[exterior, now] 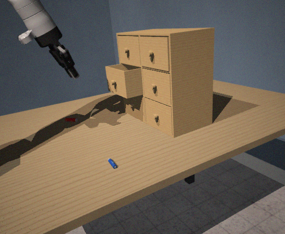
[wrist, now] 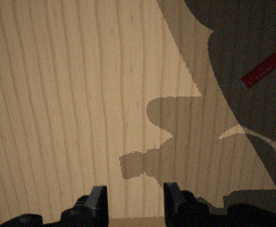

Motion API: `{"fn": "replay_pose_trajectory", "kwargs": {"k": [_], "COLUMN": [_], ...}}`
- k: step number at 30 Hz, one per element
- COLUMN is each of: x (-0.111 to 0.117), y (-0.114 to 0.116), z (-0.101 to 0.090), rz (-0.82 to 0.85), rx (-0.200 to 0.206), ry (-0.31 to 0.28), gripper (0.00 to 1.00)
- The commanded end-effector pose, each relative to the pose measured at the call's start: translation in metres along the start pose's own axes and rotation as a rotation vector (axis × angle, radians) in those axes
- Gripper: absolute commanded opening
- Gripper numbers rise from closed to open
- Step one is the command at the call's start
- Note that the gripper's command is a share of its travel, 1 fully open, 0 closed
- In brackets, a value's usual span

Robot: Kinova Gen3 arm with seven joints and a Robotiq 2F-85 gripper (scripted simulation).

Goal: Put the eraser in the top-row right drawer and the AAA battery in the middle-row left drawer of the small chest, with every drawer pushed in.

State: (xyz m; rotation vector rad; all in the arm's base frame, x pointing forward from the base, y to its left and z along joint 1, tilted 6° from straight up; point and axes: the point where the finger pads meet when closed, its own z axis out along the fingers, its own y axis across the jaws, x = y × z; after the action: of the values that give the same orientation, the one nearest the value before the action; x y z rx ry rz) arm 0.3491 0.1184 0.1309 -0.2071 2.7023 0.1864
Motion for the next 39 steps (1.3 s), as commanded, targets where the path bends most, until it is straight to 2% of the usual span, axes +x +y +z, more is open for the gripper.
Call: {"fn": "replay_pose_trajectory", "kwargs": {"k": [1, 19, 39], "x": [-0.003, -0.003, 0.002], "y": [-0.005, -0.005, -0.005], "z": [-0.002, -0.01, -0.026], "rz": [0.015, 0.015, 0.013], "rx": [0.002, 0.001, -0.001], "ry": [-0.003, 0.032, 0.109], "gripper": [0.33, 0.33, 0.33]}}
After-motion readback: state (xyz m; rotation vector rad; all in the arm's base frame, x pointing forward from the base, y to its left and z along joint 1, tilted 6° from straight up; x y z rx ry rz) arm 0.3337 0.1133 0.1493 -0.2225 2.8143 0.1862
